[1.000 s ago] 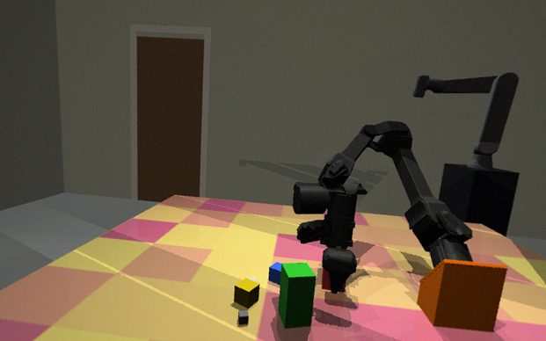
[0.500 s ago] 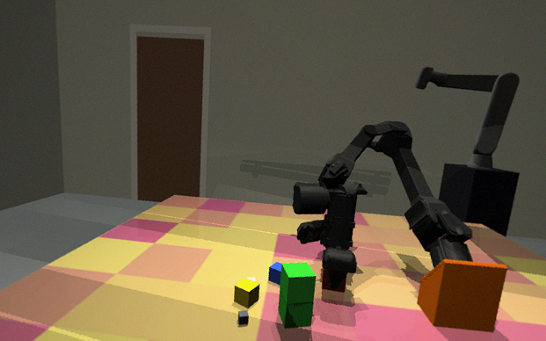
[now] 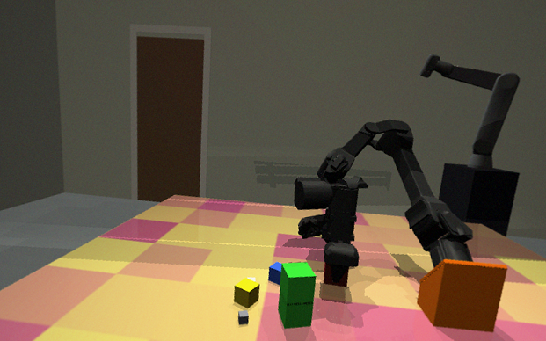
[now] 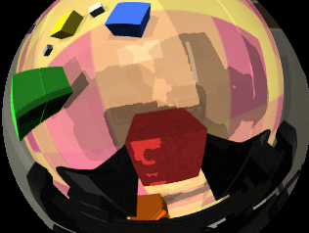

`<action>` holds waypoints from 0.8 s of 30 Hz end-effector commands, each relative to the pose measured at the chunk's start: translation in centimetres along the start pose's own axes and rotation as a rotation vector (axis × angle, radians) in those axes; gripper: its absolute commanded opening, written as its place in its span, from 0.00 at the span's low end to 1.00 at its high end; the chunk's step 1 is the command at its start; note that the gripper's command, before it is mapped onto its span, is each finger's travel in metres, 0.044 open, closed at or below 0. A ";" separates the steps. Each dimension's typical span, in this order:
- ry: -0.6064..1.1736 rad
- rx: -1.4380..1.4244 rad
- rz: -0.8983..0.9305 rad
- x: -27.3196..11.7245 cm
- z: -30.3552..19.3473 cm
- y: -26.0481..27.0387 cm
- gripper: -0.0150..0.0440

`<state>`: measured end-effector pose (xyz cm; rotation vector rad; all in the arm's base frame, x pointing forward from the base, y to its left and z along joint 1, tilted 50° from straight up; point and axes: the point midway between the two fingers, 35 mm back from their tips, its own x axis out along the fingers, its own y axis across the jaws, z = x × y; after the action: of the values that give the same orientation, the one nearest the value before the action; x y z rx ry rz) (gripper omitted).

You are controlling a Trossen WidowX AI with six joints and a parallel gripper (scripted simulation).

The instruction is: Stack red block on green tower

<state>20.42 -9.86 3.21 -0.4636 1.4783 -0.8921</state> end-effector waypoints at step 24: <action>-0.009 0.004 0.006 -10.5 0.1 0.1 0.25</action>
<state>21.86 -2.72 9.46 -0.4605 1.4658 -0.8847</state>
